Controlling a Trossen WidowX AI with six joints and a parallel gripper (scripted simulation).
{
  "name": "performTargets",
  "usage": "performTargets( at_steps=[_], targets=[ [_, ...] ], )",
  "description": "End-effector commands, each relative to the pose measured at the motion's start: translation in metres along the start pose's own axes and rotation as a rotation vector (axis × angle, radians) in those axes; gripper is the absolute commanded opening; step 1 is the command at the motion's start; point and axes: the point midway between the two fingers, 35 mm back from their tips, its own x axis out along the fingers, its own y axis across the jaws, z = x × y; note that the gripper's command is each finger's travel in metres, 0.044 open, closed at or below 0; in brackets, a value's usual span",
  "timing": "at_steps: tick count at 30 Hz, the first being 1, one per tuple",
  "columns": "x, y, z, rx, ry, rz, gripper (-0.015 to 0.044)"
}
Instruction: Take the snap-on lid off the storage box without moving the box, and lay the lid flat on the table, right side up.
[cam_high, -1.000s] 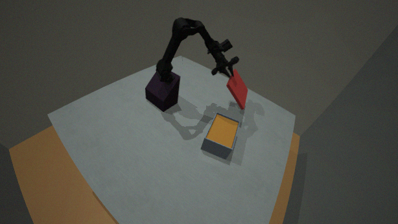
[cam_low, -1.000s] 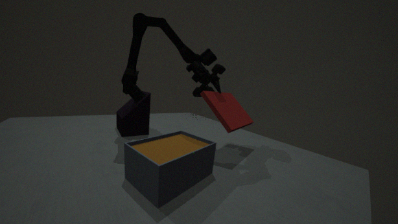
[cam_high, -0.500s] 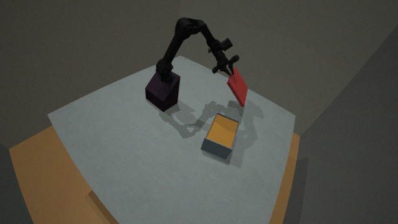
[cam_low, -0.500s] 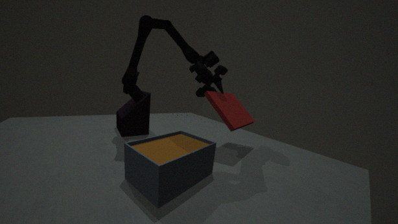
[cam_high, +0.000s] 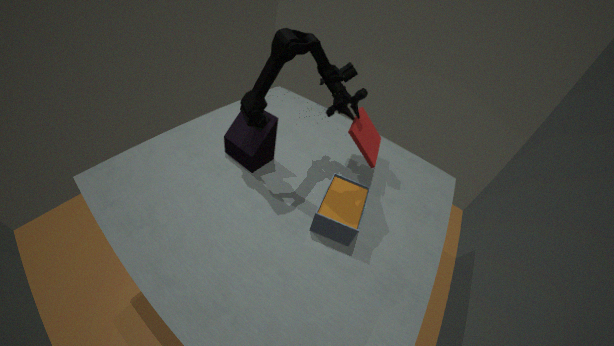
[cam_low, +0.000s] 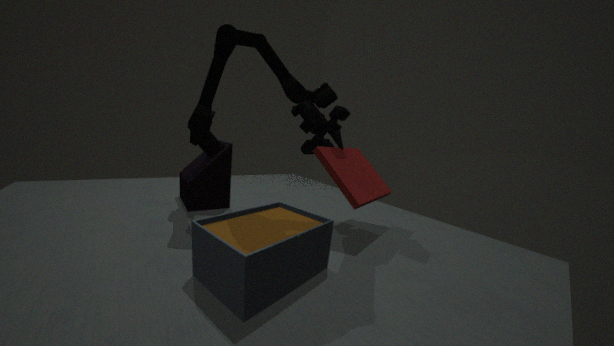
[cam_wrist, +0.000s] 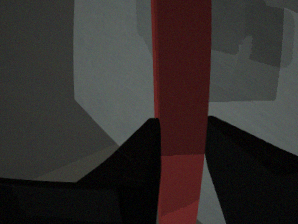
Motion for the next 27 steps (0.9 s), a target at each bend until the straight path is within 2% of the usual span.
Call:
performTargets(
  at_steps=[1, 27],
  targets=[
    [0.000, 0.001, 0.000, 0.004, 0.000, 0.011, 0.0000],
    [0.014, -0.015, 0.000, 0.004, -0.001, 0.011, 0.0000]
  ],
)
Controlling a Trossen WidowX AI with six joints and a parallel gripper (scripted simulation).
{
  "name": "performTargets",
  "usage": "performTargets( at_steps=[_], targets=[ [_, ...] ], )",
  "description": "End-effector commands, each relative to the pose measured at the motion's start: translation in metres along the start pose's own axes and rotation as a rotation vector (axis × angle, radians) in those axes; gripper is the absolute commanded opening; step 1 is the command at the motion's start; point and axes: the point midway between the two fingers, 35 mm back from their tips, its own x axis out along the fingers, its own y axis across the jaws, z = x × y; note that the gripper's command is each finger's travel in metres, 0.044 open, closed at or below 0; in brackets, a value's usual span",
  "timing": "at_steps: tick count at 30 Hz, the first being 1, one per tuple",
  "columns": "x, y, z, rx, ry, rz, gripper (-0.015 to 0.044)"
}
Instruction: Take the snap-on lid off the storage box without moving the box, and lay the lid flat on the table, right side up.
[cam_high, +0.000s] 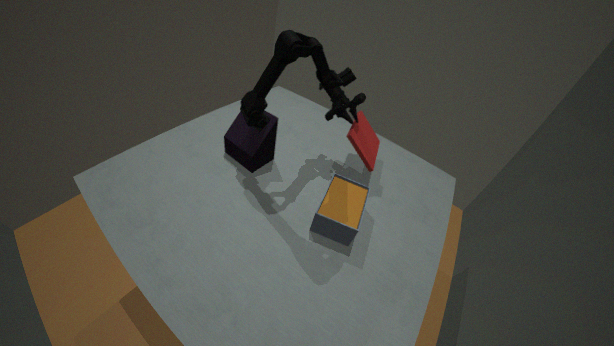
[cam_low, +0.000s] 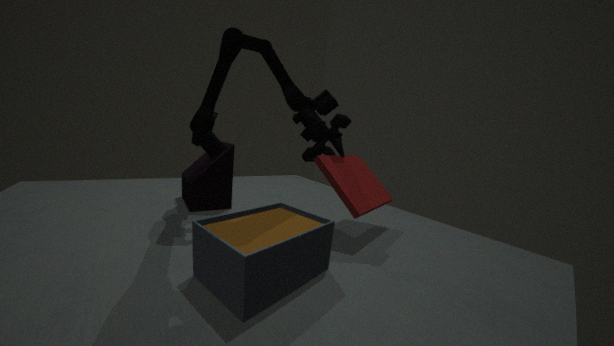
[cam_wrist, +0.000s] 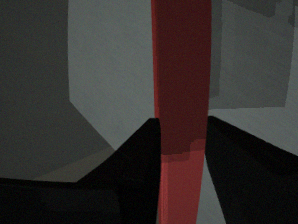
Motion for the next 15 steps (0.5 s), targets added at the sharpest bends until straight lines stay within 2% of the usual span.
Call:
performTargets(
  at_steps=[1, 15],
  targets=[
    [0.0009, 0.0004, 0.0000, 0.003, -0.001, 0.008, 0.0000],
    [0.0082, -0.0082, 0.0002, 0.003, -0.001, 0.008, 0.0000]
  ],
)
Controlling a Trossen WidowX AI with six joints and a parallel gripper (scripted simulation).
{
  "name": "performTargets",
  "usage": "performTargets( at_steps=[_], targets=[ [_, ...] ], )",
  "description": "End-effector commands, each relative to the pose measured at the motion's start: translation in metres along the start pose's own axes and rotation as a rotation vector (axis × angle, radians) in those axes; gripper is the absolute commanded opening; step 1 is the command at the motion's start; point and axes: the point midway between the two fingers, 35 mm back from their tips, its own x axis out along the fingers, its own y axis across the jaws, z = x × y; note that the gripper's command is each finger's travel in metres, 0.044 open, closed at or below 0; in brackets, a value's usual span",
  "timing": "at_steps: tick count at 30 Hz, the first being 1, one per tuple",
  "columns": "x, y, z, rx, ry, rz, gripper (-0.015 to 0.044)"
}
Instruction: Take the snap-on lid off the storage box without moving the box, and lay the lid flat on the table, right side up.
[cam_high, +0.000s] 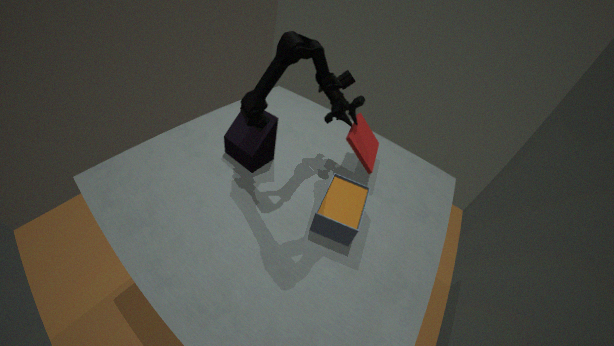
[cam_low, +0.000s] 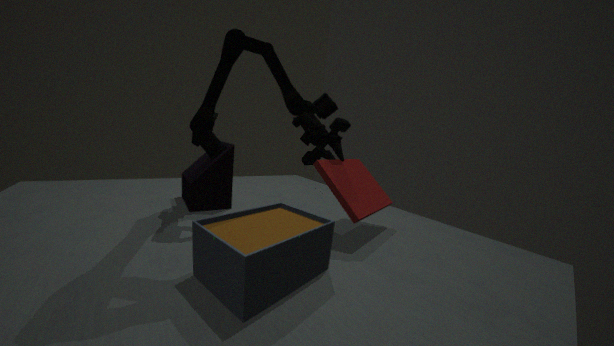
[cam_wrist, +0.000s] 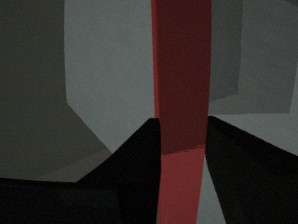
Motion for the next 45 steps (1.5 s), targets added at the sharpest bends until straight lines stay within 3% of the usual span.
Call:
performTargets(
  at_steps=[1, 45],
  targets=[
    [0.001, 0.000, 0.000, 0.002, 0.001, 0.007, 0.0000],
    [0.024, -0.027, 0.000, 0.002, -0.001, 0.007, 0.0000]
  ],
)
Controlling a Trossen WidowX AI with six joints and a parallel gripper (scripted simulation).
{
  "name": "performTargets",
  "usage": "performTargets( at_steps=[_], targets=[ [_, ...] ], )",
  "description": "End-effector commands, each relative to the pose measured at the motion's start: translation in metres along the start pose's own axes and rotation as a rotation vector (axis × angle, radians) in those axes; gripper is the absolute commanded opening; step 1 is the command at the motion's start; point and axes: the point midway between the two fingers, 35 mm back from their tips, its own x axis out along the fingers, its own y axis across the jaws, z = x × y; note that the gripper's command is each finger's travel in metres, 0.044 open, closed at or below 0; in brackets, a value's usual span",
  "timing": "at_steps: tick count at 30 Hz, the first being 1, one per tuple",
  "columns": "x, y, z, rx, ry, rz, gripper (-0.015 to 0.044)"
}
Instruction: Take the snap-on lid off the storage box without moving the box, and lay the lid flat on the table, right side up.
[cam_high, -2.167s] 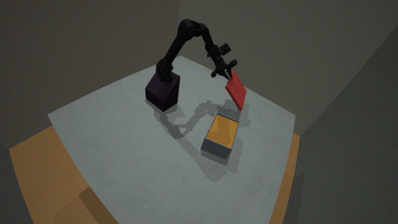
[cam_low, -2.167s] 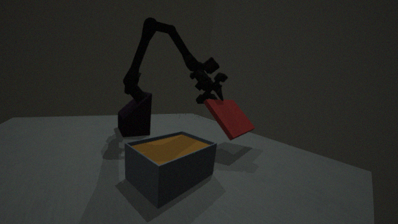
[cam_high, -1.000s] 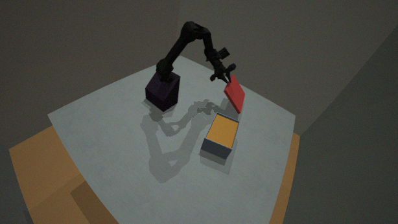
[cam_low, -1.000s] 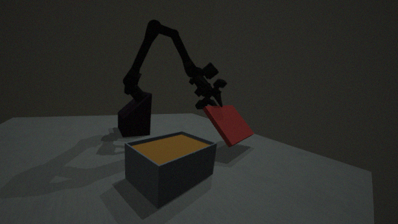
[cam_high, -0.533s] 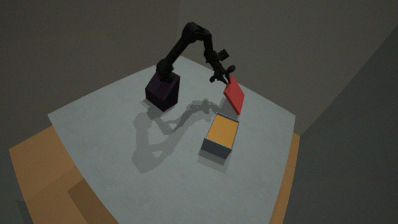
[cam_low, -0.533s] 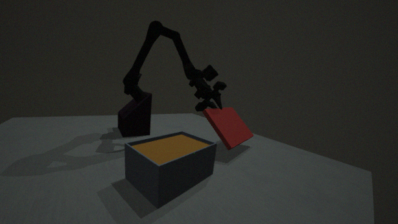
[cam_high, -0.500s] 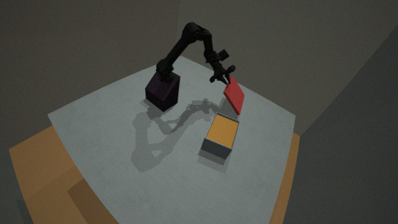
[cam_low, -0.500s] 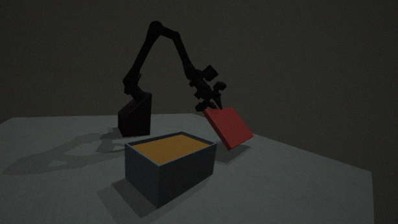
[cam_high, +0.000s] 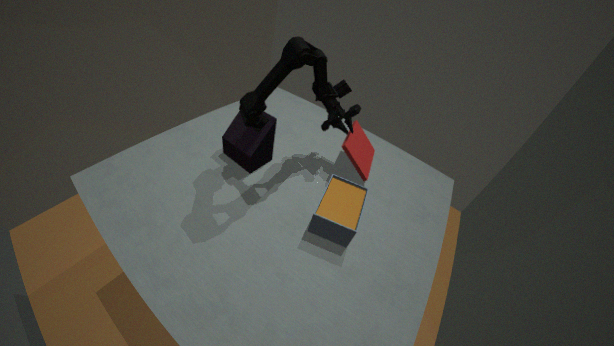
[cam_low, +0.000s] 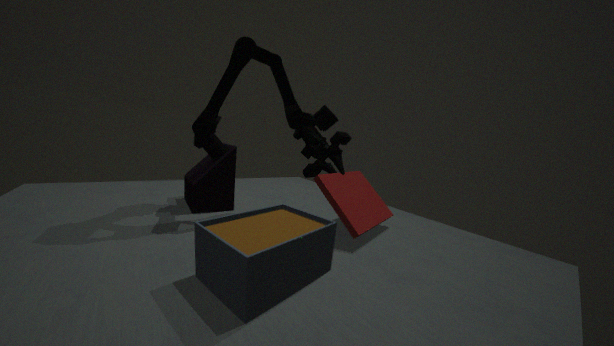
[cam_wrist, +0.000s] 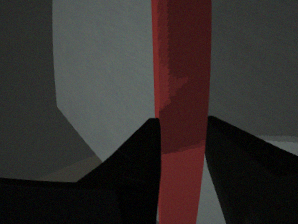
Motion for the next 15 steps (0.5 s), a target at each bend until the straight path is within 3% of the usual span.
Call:
performTargets(
  at_steps=[1, 15],
  targets=[
    [0.0009, -0.0002, -0.0008, 0.002, 0.004, 0.006, 0.0000],
    [0.0082, -0.0088, -0.0007, 0.002, 0.003, 0.006, 0.0000]
  ],
)
